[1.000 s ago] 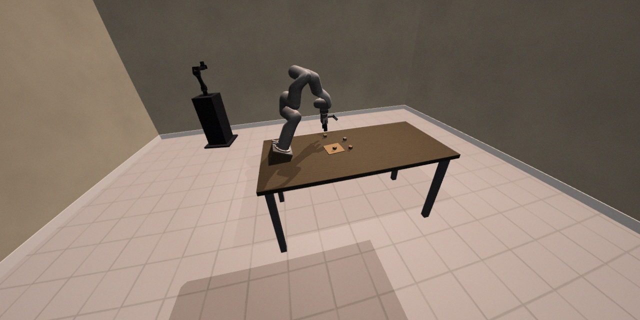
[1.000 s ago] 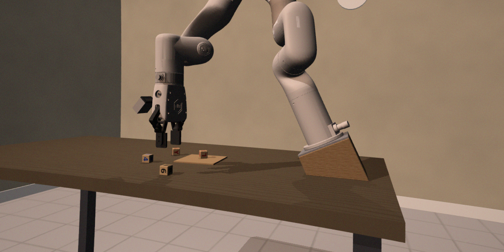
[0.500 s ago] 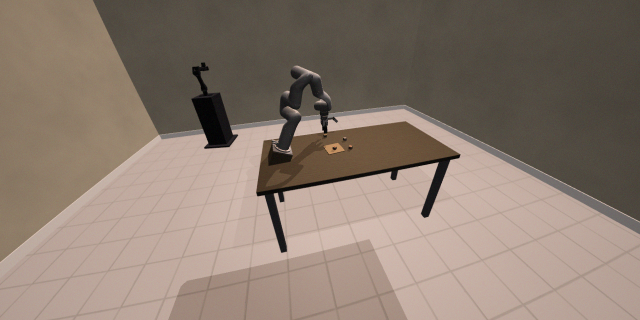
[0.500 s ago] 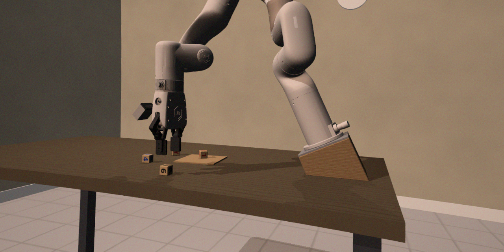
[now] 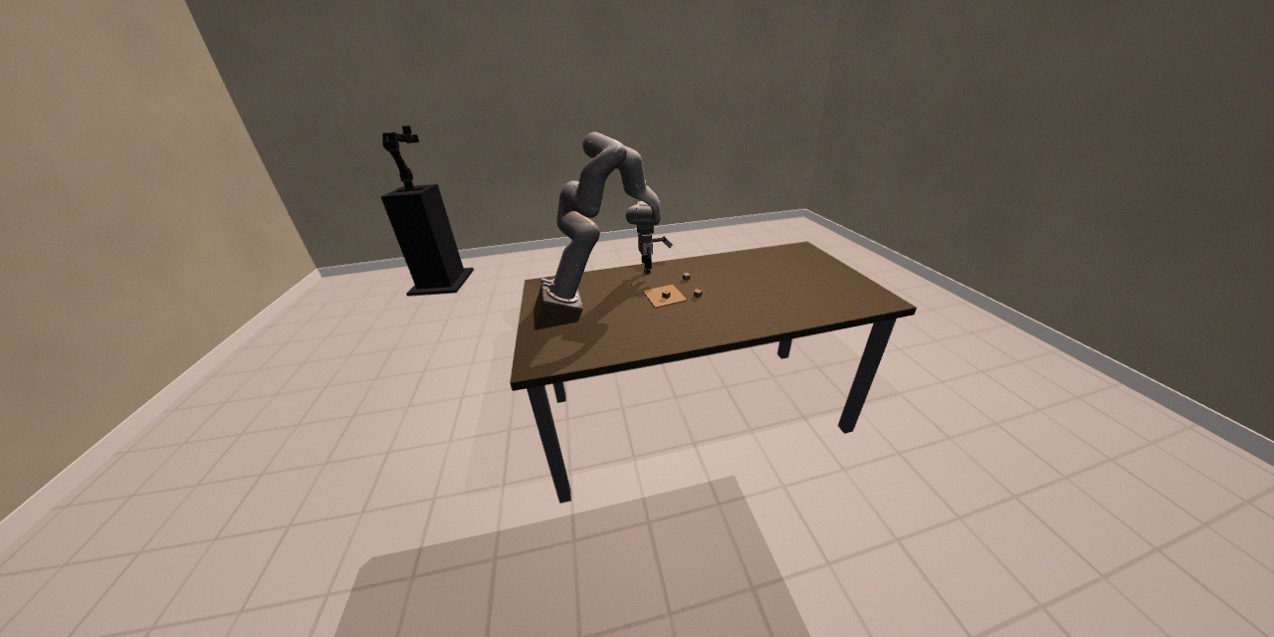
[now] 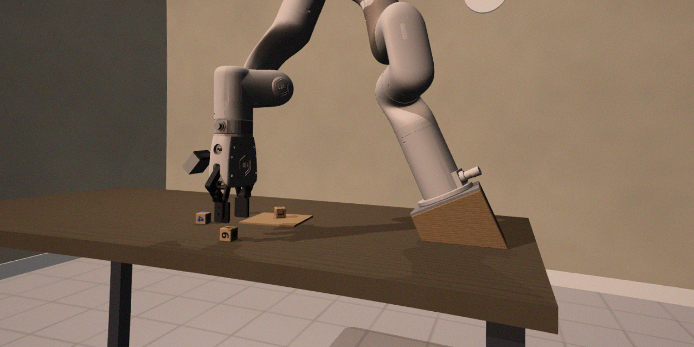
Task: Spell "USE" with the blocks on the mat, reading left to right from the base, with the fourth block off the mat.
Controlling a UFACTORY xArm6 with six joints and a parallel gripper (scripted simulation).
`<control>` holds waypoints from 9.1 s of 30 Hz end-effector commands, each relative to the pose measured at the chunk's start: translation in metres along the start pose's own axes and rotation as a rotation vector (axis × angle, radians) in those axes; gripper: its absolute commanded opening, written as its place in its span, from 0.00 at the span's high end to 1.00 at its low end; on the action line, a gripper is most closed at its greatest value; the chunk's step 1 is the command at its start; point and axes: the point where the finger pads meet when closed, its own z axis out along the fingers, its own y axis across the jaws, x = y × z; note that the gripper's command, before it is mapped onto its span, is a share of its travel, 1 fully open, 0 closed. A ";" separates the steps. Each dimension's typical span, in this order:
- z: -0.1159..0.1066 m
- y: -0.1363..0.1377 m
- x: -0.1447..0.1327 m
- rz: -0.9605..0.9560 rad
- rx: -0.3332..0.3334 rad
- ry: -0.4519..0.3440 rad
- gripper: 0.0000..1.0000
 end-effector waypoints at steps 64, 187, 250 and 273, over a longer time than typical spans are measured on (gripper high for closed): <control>0.006 -0.001 0.002 0.000 0.002 0.003 0.37; 0.035 -0.002 0.002 0.000 0.002 0.003 0.79; -0.065 -0.001 0.002 0.000 0.002 0.003 0.79; -0.023 0.000 0.004 -0.016 -0.003 0.059 0.79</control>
